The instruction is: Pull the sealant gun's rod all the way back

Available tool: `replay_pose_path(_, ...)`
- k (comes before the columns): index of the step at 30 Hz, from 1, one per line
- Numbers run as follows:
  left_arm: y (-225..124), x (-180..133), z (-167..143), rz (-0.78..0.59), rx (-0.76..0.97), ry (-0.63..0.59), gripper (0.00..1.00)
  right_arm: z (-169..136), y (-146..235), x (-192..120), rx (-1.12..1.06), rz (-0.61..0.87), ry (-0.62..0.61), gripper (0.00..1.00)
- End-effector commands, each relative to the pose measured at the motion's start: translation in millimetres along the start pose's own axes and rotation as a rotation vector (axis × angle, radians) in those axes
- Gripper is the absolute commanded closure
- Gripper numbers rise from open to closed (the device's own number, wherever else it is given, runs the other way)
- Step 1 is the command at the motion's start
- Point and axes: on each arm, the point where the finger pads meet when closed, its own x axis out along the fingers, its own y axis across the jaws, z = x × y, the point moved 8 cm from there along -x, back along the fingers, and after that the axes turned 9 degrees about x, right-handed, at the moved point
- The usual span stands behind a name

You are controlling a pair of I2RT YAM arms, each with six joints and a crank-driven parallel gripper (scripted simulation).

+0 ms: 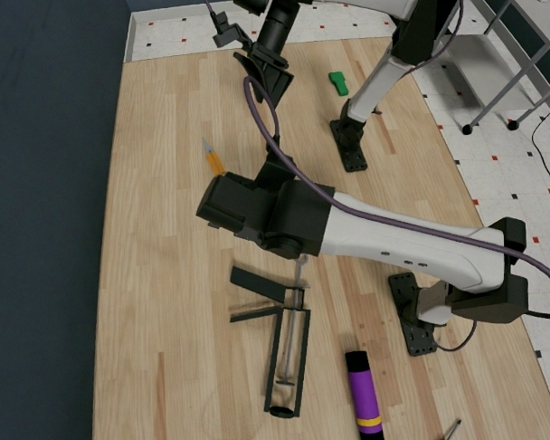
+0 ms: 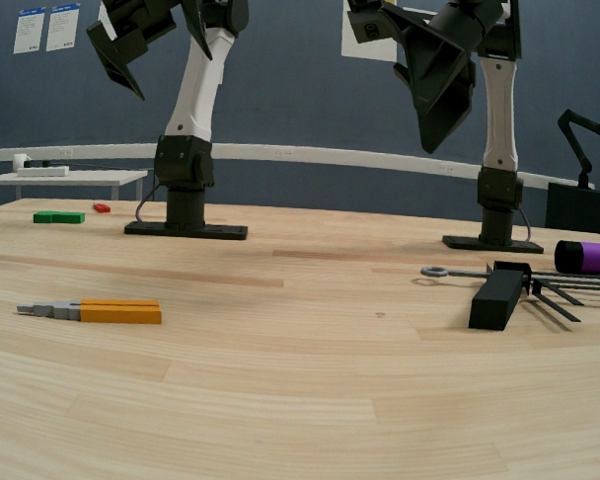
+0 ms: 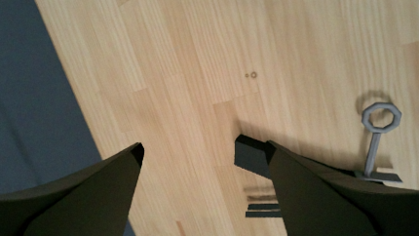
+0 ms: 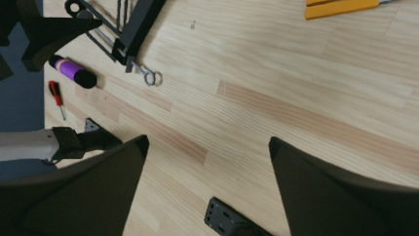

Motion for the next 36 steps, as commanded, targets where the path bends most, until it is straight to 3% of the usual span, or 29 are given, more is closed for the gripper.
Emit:
replay_pose_path(1,3.9,-5.3,3.0,0.021,0.009,-0.002,0.00,1.0,1.4,-1.3,-0.009,0.001,-0.008,0.00)
replay_pose_path(20,6.0,-6.2,2.9,0.043,0.000,0.002,0.00,5.8,0.3,-1.2,-0.015,-0.018,-0.035,0.00)
replay_pose_path(25,3.7,-13.0,0.5,0.130,-0.083,0.019,0.00,27.2,4.1,-0.9,-0.055,-0.090,-0.201,0.00)
replay_pose_path(32,-34.7,-18.0,-7.7,0.245,-0.307,0.043,0.00,54.1,30.6,-8.1,-0.195,-0.201,-0.524,0.00)
replay_pose_path(34,-34.7,-18.0,-7.7,0.245,-0.307,0.043,0.00,54.1,30.6,-8.1,-0.195,-0.201,-0.524,0.00)
replay_pose_path(36,-45.9,-19.0,-8.6,0.296,-0.394,0.048,0.00,64.8,37.0,-10.3,-0.237,-0.242,-0.635,0.00)
